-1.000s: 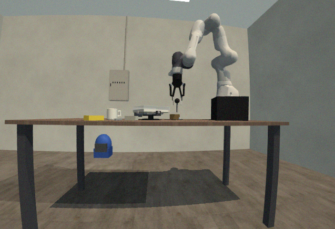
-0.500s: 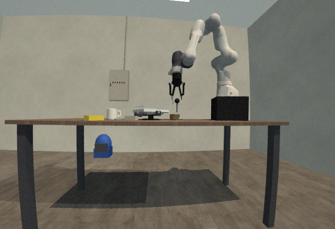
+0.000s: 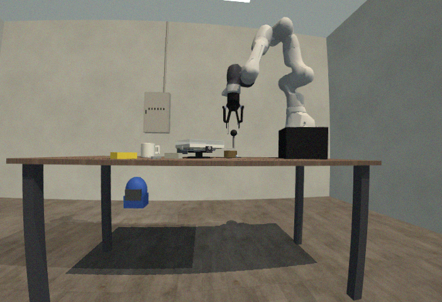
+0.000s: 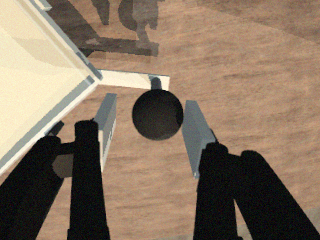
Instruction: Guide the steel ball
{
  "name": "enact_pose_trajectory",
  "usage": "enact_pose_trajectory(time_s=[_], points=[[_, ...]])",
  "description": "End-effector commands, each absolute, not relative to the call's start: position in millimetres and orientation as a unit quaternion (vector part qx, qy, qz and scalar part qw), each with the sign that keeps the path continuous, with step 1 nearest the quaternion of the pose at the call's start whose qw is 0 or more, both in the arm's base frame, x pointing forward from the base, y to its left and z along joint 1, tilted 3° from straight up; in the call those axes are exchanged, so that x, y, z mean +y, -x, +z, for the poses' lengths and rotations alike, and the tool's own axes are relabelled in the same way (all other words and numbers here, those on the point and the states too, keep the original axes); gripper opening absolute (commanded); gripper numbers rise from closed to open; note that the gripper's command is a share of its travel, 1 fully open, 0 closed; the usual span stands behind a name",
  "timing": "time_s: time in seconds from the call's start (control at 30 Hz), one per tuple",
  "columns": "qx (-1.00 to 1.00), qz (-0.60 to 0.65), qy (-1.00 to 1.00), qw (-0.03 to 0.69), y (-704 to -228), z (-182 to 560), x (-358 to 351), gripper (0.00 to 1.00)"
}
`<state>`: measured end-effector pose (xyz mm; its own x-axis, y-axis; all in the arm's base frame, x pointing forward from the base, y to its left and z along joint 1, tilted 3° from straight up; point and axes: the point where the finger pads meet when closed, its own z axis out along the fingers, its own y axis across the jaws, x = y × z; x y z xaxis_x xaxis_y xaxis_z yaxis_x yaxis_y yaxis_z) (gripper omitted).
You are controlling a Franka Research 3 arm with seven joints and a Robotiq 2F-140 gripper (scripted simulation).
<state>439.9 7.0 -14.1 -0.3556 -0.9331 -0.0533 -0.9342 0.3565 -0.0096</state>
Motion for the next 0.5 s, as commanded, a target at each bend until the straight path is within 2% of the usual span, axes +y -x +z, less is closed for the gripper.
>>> enact_pose_trajectory(time_s=[0.0,0.47], points=[[0.827,0.014,0.562,0.019,-436,-9,8,0.36],[0.827,0.014,0.562,0.019,-436,11,7,0.36]])
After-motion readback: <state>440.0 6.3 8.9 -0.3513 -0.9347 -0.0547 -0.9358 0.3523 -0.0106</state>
